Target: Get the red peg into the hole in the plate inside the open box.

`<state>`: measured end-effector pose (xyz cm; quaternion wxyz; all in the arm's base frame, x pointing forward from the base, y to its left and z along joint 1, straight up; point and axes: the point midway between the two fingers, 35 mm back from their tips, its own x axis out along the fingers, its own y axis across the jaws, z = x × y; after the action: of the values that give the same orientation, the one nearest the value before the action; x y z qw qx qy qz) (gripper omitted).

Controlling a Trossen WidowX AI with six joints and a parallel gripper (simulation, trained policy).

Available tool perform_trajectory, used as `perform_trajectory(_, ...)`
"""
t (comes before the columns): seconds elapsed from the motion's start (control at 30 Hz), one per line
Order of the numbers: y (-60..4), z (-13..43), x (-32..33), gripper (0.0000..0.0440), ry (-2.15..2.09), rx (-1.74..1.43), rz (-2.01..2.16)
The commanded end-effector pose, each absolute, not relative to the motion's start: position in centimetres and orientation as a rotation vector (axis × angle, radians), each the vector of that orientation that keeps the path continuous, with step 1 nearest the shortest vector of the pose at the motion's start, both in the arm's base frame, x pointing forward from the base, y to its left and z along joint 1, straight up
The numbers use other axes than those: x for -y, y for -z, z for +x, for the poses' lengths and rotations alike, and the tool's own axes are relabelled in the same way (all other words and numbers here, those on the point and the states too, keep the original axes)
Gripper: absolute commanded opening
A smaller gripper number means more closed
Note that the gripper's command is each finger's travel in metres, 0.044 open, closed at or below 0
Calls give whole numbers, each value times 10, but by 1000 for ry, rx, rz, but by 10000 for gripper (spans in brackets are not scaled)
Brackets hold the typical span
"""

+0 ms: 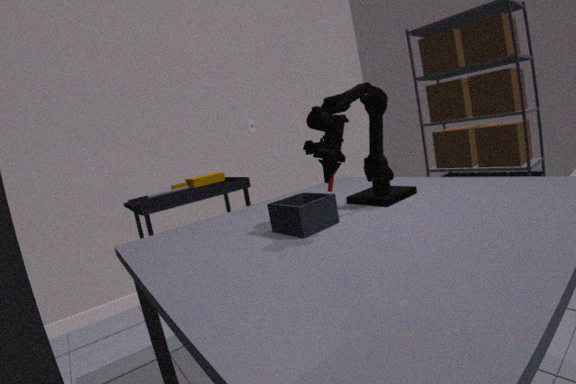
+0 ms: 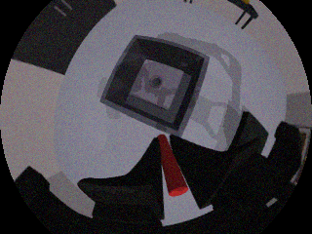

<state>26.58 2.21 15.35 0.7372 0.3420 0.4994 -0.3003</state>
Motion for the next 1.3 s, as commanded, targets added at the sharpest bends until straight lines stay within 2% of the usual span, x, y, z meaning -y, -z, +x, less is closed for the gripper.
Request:
perform_trajectory(0.0,-154,277,-10,0,680,-1075,760)
perform_trajectory(1.07,-102,329,59,12,804,-1087,849)
perform_trajectory(1.13,-96,331,61,33,807,-1103,842)
perform_trajectory(1.27,-86,334,64,130,809,-1131,819)
